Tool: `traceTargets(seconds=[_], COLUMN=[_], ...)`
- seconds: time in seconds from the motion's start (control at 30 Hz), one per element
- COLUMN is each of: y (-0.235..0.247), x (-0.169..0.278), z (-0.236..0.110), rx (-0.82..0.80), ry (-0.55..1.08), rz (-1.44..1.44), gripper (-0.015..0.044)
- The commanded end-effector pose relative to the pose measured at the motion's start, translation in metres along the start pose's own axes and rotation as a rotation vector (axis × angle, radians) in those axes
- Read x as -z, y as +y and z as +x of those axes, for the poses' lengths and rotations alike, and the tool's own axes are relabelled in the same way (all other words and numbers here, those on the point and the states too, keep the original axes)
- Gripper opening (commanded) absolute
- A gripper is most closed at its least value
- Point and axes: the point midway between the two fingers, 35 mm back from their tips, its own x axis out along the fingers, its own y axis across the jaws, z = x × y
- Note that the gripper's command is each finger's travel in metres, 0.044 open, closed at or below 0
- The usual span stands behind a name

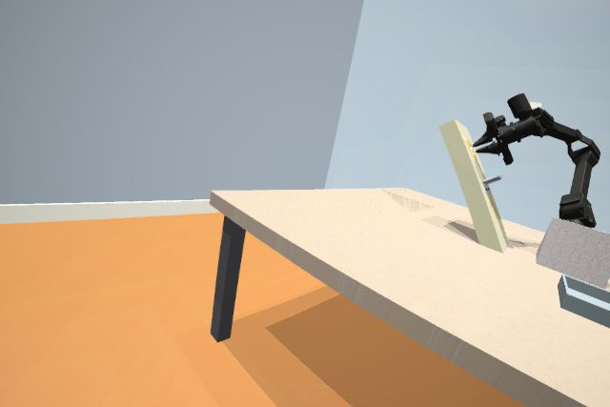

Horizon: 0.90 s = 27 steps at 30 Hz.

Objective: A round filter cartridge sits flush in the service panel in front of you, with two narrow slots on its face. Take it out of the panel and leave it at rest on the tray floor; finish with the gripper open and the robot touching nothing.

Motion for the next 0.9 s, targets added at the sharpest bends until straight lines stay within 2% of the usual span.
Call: traceTargets(seconds=[0.0,0.87], y=[0.0002,0.0012], x=[0.0007,0.0012], z=[0.0032,0.0063], rx=[-0.004,-0.004], ry=[0.003,0.003], rz=[-0.005,-0.005], gripper=[0.0106,0.0106])
